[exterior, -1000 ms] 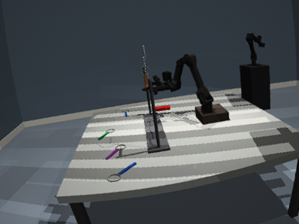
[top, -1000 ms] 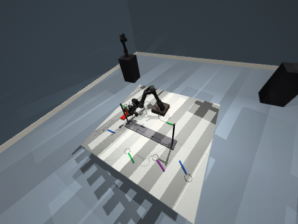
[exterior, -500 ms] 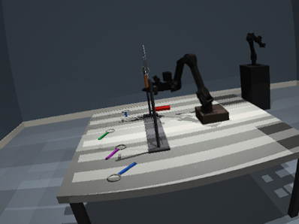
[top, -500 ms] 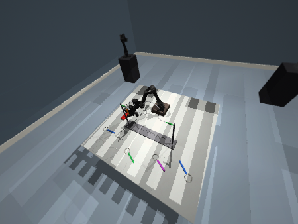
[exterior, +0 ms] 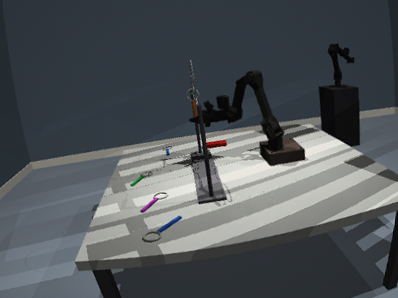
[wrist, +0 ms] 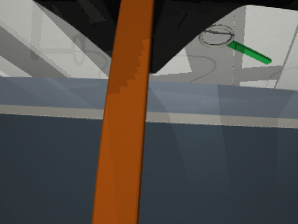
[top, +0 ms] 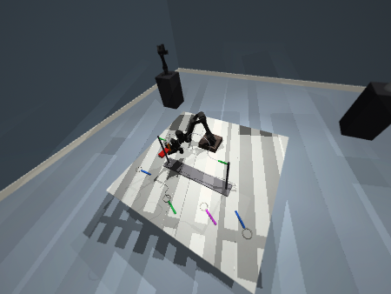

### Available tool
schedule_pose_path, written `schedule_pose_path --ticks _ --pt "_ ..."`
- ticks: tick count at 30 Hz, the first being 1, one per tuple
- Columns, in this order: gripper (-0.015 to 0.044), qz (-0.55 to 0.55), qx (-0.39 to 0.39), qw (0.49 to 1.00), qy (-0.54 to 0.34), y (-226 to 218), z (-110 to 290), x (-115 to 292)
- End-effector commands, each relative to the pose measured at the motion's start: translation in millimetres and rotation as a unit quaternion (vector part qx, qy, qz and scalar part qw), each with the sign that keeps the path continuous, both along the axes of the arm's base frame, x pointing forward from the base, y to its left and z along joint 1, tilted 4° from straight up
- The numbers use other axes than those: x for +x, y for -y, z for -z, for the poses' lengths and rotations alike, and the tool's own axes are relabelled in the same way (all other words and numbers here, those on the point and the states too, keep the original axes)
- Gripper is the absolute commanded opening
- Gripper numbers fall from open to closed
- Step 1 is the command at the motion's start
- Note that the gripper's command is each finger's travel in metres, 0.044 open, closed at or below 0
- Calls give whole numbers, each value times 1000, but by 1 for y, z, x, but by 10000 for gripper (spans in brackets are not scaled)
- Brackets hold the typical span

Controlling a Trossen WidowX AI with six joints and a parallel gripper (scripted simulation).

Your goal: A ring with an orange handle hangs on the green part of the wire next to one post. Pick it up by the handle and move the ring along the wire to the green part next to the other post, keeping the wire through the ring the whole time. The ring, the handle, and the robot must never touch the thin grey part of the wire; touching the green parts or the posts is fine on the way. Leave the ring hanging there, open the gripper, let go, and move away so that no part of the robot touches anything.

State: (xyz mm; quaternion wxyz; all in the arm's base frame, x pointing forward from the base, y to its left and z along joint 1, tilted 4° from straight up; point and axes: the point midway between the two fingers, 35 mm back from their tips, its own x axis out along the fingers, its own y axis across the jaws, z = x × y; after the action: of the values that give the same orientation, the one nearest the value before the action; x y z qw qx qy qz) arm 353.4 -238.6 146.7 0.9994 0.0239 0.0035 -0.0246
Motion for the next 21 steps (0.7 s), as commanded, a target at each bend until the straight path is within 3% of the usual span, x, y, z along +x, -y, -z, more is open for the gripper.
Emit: schedule_pose_path --ticks 1,21 --pt "-150 1 7 1000 1 -6 -1 0" --pt "-150 1 111 994 7 -52 -6 3"
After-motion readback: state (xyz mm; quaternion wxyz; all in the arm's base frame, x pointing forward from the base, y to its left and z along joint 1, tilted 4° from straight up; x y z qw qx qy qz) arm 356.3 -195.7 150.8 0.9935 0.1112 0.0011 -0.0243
